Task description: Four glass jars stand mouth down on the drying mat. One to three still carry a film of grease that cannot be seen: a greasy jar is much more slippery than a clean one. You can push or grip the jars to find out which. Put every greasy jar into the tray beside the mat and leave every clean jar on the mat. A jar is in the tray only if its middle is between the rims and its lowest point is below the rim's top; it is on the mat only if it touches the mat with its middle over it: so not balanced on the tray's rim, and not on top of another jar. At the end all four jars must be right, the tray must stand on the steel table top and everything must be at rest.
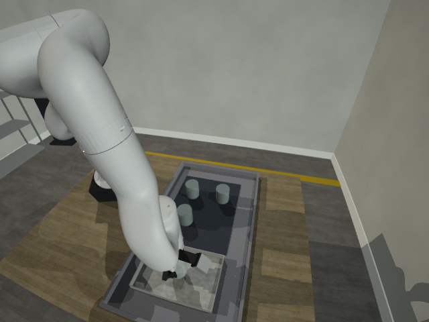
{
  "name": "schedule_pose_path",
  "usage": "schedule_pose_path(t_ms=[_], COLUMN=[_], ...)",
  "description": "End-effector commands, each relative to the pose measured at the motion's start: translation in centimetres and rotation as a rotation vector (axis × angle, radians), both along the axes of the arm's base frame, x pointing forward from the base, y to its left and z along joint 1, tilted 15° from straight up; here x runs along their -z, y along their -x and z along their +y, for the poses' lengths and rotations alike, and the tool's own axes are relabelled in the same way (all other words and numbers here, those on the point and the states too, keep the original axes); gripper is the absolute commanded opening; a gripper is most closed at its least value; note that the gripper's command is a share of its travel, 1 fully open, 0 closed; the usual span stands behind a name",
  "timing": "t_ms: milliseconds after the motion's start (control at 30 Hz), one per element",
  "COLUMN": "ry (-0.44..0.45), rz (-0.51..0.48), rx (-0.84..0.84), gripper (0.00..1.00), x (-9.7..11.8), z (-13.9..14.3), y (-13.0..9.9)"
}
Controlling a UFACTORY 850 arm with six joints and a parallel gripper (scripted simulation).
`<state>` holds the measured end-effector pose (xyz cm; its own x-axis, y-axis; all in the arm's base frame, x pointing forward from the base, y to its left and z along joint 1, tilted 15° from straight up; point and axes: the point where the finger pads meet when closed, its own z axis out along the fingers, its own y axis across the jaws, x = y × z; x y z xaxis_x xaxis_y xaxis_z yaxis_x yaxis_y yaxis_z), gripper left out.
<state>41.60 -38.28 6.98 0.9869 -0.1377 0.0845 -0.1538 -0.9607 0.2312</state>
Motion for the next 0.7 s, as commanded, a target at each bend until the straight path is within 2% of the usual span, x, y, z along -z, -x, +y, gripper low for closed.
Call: schedule_pose_path(t_ms=[0, 667], ry=[0.005, 0.005], rz=[-0.003, -0.003], rx=[0.000, 0.000], gripper=[0.00, 0.00], x=[0.0, 2.2], z=[-0.1, -0.6], y=[-0.1, -0.2])
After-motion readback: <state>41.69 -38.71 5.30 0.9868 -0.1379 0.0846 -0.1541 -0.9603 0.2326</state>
